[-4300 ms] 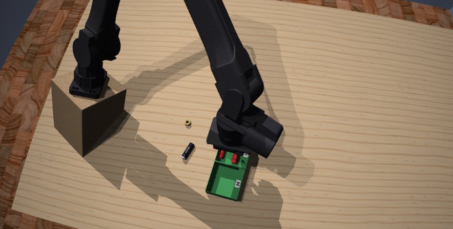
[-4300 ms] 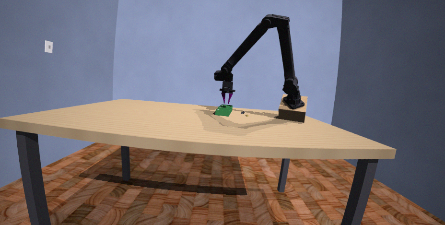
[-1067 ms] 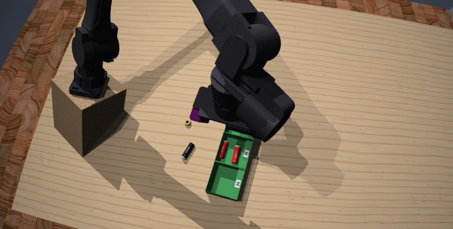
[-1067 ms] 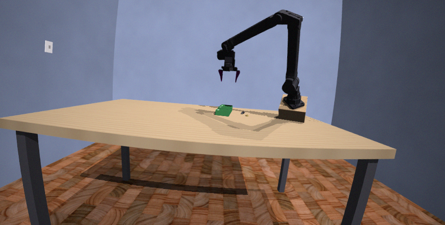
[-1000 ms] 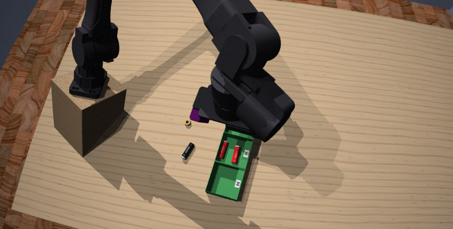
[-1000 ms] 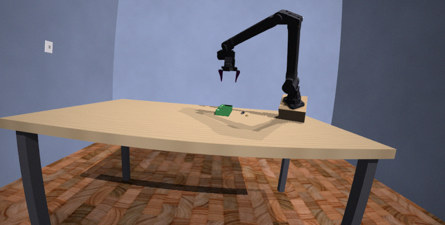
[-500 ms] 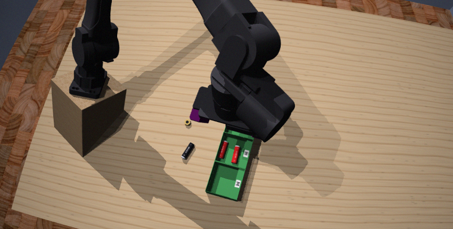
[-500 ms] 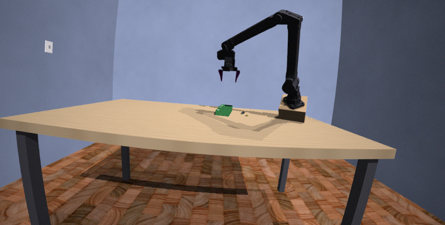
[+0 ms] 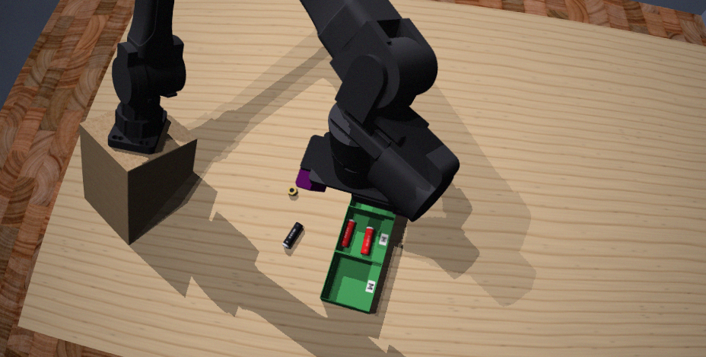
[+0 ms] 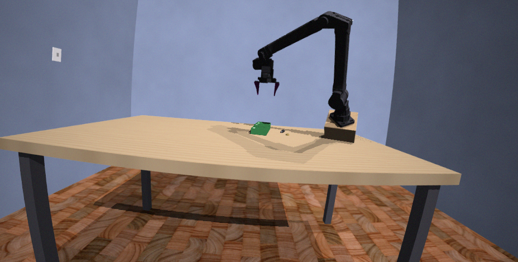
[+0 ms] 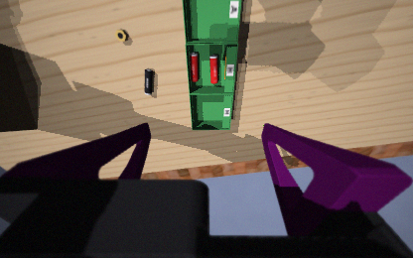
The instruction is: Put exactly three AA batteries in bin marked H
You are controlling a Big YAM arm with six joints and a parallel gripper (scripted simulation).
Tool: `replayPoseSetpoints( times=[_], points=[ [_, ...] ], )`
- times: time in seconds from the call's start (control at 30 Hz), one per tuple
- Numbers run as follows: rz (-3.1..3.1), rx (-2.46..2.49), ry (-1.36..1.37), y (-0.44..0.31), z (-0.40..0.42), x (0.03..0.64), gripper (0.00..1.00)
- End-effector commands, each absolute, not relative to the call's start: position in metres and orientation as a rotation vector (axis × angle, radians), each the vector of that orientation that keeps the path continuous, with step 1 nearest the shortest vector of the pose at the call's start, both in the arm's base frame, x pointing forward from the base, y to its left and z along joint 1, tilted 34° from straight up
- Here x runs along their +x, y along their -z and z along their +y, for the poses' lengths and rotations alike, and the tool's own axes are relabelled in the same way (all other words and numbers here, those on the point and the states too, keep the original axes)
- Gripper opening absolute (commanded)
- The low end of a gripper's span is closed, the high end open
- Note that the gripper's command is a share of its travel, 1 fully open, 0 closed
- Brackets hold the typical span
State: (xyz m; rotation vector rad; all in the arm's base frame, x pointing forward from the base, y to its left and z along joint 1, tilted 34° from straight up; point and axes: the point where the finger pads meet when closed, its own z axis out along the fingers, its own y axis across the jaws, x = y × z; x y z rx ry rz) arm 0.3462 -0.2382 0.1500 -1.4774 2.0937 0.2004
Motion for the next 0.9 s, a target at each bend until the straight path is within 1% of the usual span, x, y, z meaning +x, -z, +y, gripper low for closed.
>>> replayPoseSetpoints(
  times=[0.0,0.07,0.17,0.2,0.23,0.27,0.87],
  points=[
    [2.07,-1.506,-0.163,-0.1654,-0.2477,0.3616,1.0],
    [2.08,-1.491,-0.154,-0.163,-0.2481,0.3534,1.0],
    [2.08,-1.491,-0.154,-0.1629,-0.2482,0.3534,1.0],
    [2.068,-1.507,-0.157,-0.1653,-0.2485,0.3625,1.0],
    [2.08,-1.491,-0.154,-0.1629,-0.2482,0.3535,1.0],
    [2.068,-1.508,-0.156,-0.1653,-0.2486,0.3626,1.0],
    [2.075,-1.499,-0.185,-0.156,-0.2429,0.3563,1.0]
  ],
)
